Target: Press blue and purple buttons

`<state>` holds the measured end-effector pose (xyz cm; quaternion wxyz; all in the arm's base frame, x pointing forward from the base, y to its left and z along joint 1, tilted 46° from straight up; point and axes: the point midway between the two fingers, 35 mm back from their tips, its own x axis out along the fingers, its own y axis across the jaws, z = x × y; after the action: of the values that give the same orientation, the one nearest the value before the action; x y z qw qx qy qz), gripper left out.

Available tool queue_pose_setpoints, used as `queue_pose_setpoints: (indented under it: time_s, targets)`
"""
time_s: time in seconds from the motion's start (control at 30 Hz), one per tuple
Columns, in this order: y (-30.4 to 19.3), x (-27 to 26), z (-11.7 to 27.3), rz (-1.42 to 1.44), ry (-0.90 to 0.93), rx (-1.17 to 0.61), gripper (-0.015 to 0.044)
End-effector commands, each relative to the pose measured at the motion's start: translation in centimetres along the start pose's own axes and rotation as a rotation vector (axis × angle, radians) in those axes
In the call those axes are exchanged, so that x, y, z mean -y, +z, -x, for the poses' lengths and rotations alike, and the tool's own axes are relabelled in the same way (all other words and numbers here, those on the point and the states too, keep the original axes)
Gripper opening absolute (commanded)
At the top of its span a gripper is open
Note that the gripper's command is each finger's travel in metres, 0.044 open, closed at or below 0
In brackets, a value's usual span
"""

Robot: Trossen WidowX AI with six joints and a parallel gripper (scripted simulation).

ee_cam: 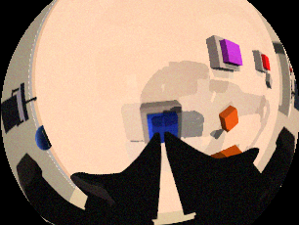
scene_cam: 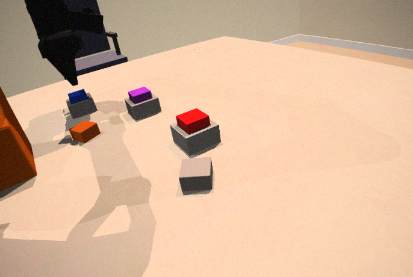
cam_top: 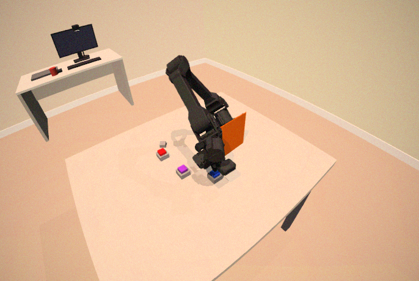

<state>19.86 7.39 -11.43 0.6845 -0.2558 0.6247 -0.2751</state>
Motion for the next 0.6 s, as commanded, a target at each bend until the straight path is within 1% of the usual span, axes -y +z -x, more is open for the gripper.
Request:
queue_pose_setpoints:
  time_s: [0.0,0.3,0.57]
  targets:
    - [-0.3,0.3,-0.8,0.011,-0.010,-0.003,0.0020]
    - [-0.3,0.3,-2.2,0.011,-0.012,-0.002,0.0020]
    - [-0.3,0.3,-2.3,0.011,-0.012,-0.002,0.0020]
